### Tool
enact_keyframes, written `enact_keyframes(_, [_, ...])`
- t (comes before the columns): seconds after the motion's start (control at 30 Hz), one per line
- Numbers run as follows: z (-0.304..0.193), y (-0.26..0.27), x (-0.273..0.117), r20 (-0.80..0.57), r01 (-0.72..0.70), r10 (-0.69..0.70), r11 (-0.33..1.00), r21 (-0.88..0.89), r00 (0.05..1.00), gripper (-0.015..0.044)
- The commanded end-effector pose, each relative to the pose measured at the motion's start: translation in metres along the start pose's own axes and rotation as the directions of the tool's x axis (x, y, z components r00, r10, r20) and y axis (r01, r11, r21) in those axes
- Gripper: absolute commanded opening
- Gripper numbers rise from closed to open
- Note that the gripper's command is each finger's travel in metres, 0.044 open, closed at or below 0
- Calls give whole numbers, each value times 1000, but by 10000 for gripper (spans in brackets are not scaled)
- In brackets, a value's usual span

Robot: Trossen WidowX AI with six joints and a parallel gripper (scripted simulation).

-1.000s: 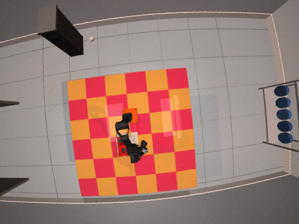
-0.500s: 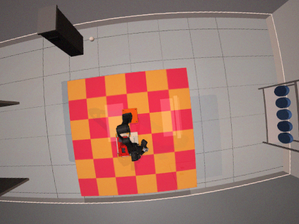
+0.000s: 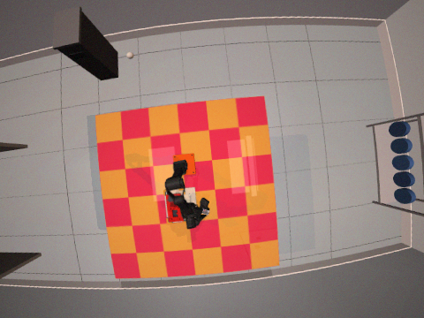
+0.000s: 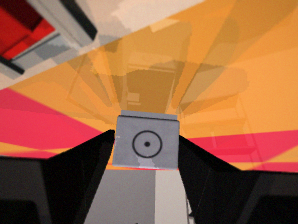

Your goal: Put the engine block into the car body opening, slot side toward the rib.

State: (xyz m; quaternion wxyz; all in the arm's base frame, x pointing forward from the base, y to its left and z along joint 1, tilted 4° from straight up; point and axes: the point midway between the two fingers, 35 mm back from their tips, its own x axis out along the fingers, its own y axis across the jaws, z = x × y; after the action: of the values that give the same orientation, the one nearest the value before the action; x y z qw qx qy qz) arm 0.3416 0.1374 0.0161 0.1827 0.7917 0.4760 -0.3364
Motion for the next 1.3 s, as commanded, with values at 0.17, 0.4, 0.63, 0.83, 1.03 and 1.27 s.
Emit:
enact_keyframes(0.17, [0,0,0,1,0,0,1000,0,1000,440])
enact_keyframes(0.4, [0,0,-6,8,1,-1,1000,7,1000,440])
enact_keyframes(0.63, [1,0,-35,13,1,-1,1000,10,1000,440])
enact_keyframes(0.83, [2,2,-42,15,-5,5,1000,17,1000,440])
enact_keyframes(1.03, [2,2,-42,15,-5,5,1000,17,1000,440])
enact_keyframes(1.27, [2,2,-42,15,-5,5,1000,17,1000,440])
